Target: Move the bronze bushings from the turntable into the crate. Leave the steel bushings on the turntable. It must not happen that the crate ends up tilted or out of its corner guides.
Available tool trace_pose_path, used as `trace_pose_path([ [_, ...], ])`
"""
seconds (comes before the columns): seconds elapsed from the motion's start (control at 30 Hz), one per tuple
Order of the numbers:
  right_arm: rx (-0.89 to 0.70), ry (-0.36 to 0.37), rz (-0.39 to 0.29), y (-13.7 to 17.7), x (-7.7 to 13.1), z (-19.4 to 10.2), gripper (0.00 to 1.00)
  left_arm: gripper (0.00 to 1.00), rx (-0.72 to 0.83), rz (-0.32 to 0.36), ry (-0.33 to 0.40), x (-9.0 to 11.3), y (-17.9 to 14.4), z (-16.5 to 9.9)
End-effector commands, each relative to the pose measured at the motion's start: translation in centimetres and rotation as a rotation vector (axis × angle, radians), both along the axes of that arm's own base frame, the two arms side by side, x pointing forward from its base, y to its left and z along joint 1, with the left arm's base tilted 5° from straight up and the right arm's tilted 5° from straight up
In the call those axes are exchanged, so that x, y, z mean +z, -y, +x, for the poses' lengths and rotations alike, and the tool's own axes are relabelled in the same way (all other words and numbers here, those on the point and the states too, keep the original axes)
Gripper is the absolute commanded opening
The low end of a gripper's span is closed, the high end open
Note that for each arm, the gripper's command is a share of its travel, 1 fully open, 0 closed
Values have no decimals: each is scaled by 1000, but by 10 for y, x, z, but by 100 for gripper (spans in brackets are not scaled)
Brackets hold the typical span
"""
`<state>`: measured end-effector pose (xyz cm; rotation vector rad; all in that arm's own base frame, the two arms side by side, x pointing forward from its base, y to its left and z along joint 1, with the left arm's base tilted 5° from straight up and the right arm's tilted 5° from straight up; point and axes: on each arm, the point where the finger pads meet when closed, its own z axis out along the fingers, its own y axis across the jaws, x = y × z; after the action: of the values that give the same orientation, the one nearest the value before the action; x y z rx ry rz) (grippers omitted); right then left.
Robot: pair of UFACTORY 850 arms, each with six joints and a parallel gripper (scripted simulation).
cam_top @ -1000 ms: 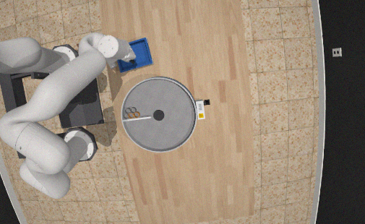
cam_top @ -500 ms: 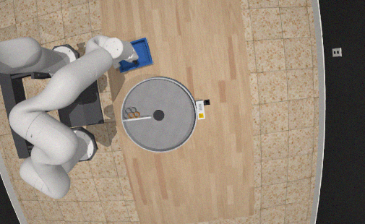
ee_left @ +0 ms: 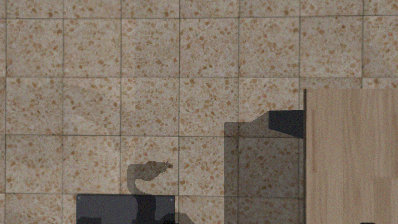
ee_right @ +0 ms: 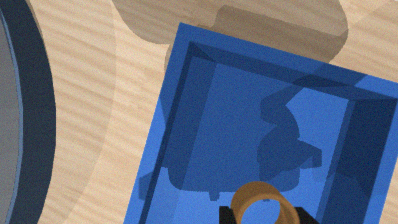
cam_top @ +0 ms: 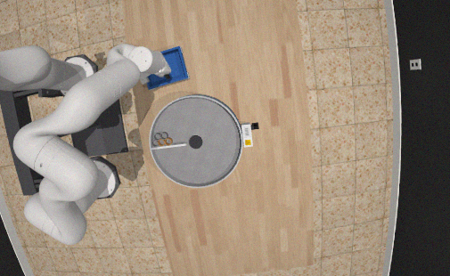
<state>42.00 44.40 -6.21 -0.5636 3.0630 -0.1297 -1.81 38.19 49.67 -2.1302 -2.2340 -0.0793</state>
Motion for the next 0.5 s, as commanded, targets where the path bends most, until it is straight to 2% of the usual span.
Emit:
trace_pose_path([
  [0.0, 0, 1, 1, -1, 1, 1, 0, 100, 0, 2, 0, 1, 0, 0],
  [0.47, 0, 1, 1, 0, -9, 1, 0, 100, 0, 2, 0, 1, 0, 0],
])
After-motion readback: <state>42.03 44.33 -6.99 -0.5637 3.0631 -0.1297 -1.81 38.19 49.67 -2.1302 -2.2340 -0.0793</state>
